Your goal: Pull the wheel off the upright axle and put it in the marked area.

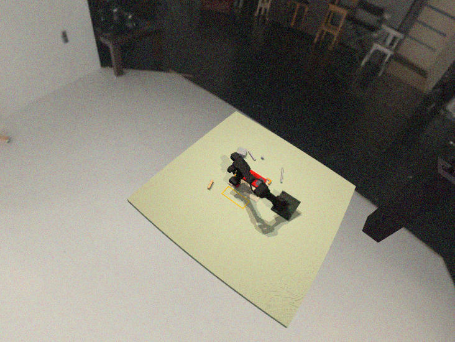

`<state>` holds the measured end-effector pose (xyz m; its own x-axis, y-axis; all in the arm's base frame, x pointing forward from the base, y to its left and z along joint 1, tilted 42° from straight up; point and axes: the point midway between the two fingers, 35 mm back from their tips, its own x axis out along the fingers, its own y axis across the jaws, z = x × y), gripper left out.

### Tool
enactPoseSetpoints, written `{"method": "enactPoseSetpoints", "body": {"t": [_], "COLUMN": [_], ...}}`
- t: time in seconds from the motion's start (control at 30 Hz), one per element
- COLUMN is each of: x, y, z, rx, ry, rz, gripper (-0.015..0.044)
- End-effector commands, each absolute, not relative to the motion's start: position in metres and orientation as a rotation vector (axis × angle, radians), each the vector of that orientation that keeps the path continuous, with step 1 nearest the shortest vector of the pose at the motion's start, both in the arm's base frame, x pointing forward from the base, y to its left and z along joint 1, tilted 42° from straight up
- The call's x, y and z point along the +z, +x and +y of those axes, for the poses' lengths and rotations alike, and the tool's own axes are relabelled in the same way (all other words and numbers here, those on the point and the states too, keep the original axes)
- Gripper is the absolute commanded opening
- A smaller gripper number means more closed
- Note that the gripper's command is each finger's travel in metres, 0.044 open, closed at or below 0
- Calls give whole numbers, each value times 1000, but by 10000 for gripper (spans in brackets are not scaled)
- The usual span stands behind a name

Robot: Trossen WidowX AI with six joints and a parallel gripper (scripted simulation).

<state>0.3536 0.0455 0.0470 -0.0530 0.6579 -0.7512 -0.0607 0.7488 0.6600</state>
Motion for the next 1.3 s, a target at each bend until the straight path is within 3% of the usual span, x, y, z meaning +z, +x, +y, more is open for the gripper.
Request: {"method": "enactPoseSetpoints", "body": {"t": [0.0, 1.27], "x": [49, 59], "y": [354, 355], "z": [43, 34], "rx": [626, 624], "ry": [503, 505], "rz": [1519, 1518], "gripper": [0, 0]}}
